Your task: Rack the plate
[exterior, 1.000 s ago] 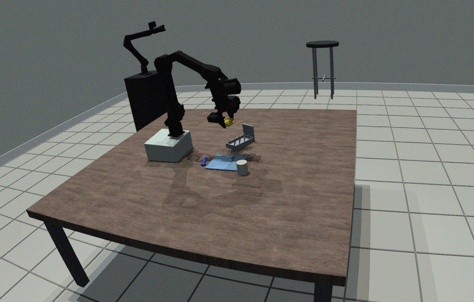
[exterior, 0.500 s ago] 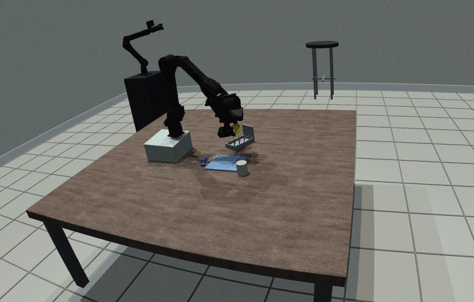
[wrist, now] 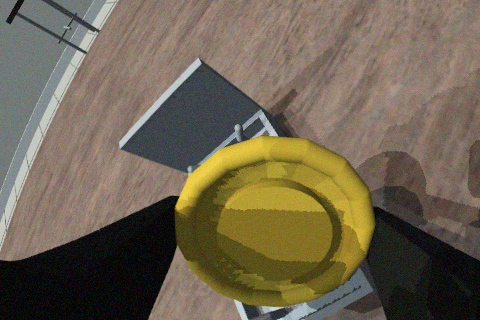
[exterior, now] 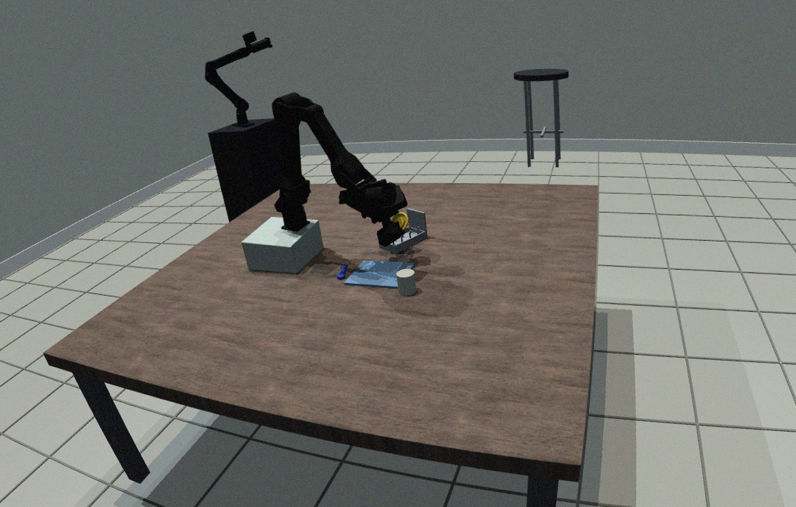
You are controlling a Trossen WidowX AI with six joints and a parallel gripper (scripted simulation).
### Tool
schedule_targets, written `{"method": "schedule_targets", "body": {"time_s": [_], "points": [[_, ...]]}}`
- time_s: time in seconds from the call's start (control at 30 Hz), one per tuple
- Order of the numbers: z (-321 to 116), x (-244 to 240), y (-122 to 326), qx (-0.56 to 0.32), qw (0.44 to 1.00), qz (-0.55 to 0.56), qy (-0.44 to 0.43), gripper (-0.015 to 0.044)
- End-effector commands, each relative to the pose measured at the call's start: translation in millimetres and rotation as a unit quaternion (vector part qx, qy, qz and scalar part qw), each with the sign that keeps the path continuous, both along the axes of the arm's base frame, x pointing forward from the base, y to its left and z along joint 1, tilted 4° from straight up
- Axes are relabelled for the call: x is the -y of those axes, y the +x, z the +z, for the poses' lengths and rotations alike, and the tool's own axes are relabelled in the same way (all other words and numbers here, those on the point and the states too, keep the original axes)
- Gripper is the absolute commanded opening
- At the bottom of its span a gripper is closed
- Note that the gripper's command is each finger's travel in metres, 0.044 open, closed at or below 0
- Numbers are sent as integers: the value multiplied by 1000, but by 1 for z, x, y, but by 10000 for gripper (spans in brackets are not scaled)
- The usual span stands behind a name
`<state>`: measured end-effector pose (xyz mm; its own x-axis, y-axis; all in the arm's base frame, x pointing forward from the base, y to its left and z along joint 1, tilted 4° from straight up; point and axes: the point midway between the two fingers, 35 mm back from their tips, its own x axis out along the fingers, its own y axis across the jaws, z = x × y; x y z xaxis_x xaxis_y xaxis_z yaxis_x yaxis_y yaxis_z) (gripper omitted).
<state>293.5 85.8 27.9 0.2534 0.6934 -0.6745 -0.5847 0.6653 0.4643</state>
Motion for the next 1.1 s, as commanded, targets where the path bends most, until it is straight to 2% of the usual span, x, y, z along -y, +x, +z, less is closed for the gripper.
{"method": "schedule_targets", "body": {"time_s": [0.0,0.4,0.8,1.07], "points": [[-6,0,-4,55,997,36,31,0],[-9,1,-16,219,965,109,93,0],[-2,5,-38,393,896,157,132,0],[-1,5,-39,403,891,159,133,0]]}}
